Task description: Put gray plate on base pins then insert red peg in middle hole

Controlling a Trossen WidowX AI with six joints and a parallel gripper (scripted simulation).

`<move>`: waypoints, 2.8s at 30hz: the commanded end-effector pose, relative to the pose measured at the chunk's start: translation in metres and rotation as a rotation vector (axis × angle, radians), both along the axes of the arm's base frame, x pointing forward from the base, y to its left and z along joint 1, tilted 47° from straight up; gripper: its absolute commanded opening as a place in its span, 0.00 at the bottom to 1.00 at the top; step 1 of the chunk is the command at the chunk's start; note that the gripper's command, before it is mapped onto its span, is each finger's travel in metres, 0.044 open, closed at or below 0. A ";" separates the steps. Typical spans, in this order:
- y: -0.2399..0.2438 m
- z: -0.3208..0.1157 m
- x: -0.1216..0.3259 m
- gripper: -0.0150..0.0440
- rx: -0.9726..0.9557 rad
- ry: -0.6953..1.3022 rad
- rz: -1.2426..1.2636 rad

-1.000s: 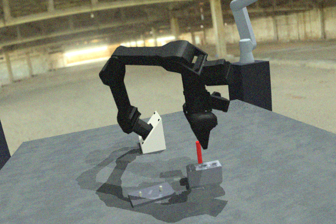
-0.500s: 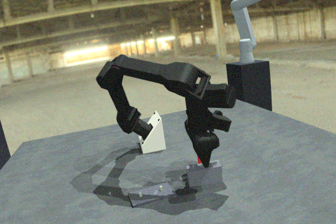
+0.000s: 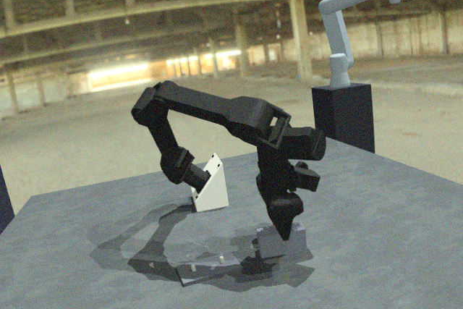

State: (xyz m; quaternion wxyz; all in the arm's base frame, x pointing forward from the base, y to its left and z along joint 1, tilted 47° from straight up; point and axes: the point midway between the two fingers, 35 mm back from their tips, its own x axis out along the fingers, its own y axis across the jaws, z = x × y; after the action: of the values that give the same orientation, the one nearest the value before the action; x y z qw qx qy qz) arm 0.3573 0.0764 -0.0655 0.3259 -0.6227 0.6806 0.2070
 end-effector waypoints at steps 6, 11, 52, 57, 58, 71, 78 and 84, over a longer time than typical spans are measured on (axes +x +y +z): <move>-0.014 -0.012 -0.002 1.00 -0.008 0.010 0.002; -0.020 -0.018 -0.002 1.00 -0.009 0.010 0.002; -0.010 -0.008 0.001 0.25 -0.006 0.010 0.004; 0.001 0.003 0.002 0.25 -0.004 0.010 0.004; 0.004 0.005 0.002 0.25 -0.004 0.010 0.004; 0.031 0.036 0.001 0.25 -0.003 0.011 0.004; 0.045 0.054 -0.002 0.25 -0.003 0.012 0.003; 0.057 0.069 -0.005 0.25 -0.005 0.012 0.003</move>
State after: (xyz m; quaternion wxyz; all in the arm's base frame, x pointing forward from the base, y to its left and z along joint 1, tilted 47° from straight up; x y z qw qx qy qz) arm 0.3536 0.1257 -0.0060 0.3157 -0.6253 0.6818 0.2108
